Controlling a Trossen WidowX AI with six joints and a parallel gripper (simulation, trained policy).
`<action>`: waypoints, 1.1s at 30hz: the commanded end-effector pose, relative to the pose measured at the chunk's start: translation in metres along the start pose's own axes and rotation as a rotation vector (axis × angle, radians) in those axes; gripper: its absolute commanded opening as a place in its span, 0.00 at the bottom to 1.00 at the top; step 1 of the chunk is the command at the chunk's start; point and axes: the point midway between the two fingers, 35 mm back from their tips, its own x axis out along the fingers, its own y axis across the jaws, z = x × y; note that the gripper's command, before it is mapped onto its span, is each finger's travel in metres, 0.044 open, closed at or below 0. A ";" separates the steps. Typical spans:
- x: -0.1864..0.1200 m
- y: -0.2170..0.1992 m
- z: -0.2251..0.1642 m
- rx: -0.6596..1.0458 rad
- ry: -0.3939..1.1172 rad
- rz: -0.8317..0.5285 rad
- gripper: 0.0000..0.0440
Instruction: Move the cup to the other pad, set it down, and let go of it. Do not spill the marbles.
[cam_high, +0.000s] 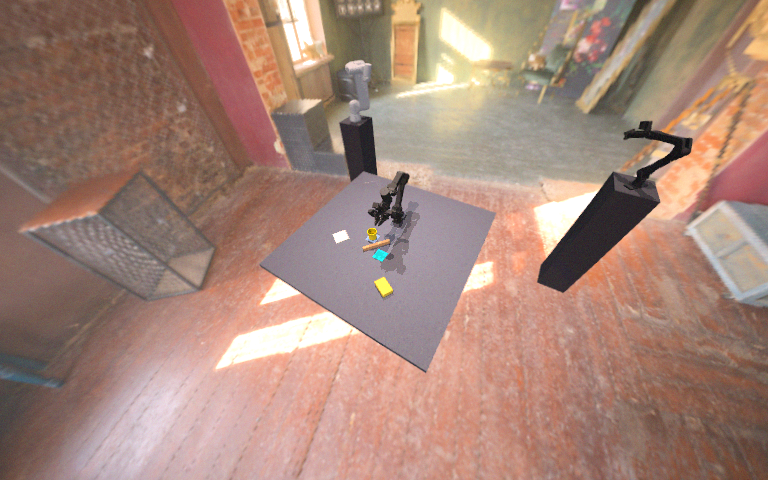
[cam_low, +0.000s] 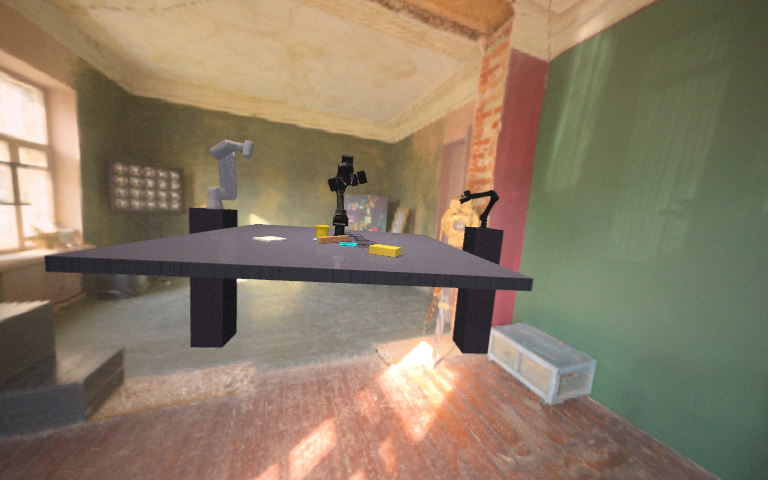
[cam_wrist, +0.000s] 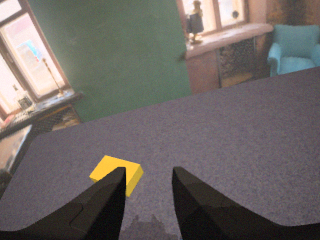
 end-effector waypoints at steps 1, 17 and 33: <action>0.001 0.003 -0.004 0.030 0.046 -0.003 0.26; 0.005 0.009 -0.031 0.113 0.300 -0.084 0.26; 0.002 0.001 -0.055 0.109 0.541 -0.208 0.30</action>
